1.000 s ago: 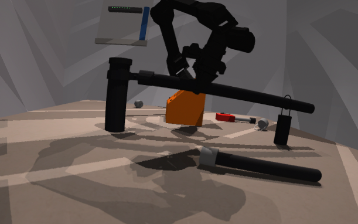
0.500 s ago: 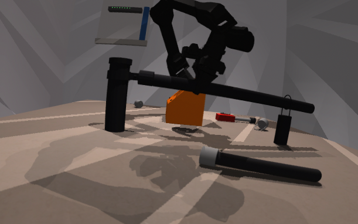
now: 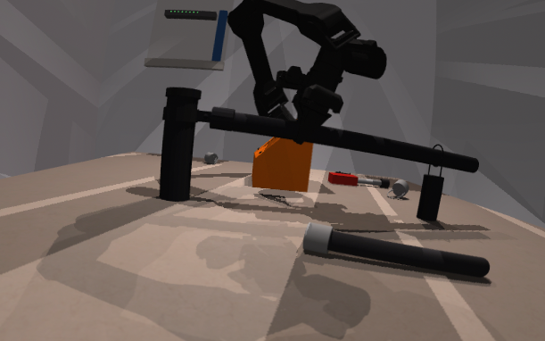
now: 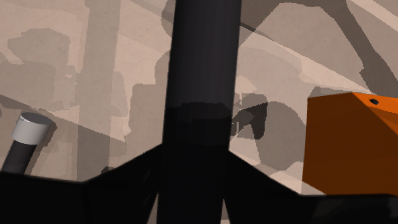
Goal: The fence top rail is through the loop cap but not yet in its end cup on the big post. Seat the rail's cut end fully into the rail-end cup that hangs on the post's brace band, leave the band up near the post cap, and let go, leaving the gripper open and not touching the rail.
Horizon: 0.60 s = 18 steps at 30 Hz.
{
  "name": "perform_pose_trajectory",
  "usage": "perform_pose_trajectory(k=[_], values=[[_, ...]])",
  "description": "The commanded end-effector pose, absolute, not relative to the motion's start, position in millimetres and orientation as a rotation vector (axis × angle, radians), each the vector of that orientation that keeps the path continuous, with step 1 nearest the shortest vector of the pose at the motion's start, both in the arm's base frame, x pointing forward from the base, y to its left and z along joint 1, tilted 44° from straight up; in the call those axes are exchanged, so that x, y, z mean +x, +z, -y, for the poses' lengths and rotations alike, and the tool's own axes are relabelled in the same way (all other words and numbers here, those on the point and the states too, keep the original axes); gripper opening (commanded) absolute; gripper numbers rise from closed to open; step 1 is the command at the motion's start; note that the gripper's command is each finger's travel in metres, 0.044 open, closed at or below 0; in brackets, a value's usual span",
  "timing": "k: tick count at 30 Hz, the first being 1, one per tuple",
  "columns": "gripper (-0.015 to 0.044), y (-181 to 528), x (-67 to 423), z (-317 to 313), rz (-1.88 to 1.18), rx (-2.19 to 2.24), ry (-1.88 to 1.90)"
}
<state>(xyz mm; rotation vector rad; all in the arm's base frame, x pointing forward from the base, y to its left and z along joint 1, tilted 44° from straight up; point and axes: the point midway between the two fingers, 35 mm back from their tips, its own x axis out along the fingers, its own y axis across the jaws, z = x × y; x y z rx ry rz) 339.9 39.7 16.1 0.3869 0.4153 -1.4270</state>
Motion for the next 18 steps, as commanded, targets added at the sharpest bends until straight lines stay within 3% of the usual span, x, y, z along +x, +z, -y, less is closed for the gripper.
perform_pose_trajectory(k=[1, 18], values=[[0.0, 17, 341, -40, -0.41, 0.39, -1.425], [0.0, 13, 343, -51, -0.41, 0.391, -1.425]])
